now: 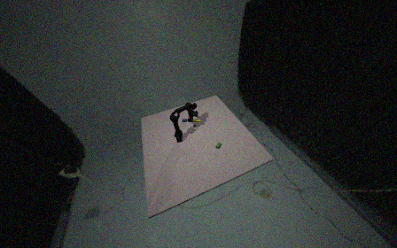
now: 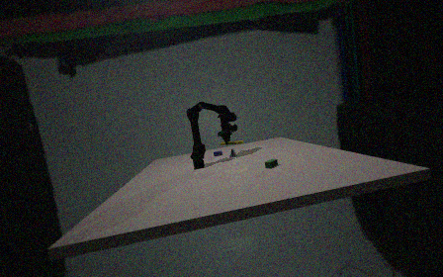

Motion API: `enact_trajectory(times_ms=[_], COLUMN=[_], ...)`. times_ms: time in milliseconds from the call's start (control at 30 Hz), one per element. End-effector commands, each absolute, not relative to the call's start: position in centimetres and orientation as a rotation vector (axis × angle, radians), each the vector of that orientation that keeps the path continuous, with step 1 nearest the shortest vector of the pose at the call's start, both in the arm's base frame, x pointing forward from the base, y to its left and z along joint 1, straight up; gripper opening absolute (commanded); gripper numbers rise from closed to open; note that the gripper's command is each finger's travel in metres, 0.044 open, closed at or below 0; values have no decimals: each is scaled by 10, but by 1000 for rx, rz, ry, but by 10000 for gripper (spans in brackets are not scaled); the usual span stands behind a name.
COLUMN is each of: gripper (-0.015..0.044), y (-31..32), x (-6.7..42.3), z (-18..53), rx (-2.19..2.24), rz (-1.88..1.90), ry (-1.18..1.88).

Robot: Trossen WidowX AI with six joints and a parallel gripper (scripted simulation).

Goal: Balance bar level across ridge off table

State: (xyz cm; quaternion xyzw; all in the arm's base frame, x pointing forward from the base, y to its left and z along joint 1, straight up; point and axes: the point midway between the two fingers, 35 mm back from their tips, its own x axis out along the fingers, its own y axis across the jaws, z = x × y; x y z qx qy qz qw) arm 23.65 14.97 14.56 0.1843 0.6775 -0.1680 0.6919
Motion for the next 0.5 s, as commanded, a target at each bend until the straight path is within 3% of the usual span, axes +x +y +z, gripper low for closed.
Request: enact_trajectory(times_ms=[0,467], gripper=[0,0], y=[149,147], x=[236,235], z=[138,116], rx=[407,406], rz=[-376,-375], ry=[1516,1516])
